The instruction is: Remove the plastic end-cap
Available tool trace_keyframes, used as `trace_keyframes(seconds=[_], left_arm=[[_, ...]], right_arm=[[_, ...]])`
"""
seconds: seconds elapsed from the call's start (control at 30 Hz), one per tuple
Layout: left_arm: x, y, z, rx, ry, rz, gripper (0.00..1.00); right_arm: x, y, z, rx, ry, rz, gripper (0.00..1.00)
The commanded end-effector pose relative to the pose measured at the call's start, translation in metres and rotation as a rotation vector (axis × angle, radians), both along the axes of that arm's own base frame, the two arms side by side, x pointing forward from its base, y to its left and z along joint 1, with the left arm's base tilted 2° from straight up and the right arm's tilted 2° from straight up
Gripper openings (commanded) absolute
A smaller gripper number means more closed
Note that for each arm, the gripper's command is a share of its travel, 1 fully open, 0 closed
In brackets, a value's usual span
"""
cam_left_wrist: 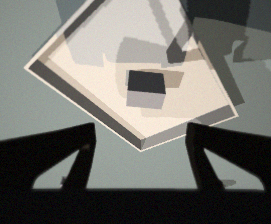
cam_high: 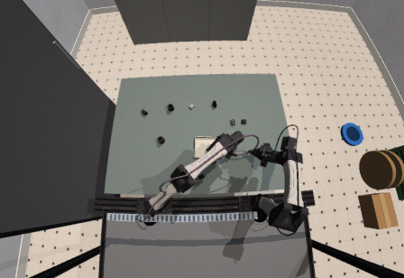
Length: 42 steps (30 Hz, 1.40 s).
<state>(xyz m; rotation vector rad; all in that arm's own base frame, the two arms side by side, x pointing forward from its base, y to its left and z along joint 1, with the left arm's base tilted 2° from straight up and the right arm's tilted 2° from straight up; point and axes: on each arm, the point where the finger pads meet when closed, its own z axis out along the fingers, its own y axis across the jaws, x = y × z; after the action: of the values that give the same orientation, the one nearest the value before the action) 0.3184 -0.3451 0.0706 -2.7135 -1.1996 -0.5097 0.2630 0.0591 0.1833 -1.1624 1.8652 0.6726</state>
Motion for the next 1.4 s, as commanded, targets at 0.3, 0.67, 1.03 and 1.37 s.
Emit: trace_keyframes(seconds=[0.3, 0.67, 1.03, 1.37], left_arm=[[0.011, -0.002, 0.049, -0.391, -0.013, 0.568, 0.6], [0.013, 0.012, 0.07, -0.612, 0.01, 0.981, 0.6], [0.014, 0.02, 0.088, -0.824, 0.032, 1.32, 0.6], [0.01, 0.03, 0.094, -0.895, 0.031, 1.463, 0.6]], right_arm=[[0.068, -0.034, 0.028, -0.232, -0.109, -0.356, 0.0], [0.113, -0.053, 0.121, -0.102, -0.328, -0.793, 0.0], [0.116, -0.062, 0.206, 0.196, -0.494, -1.052, 0.0], [0.108, -0.059, 0.237, 0.334, -0.544, -1.102, 0.0]])
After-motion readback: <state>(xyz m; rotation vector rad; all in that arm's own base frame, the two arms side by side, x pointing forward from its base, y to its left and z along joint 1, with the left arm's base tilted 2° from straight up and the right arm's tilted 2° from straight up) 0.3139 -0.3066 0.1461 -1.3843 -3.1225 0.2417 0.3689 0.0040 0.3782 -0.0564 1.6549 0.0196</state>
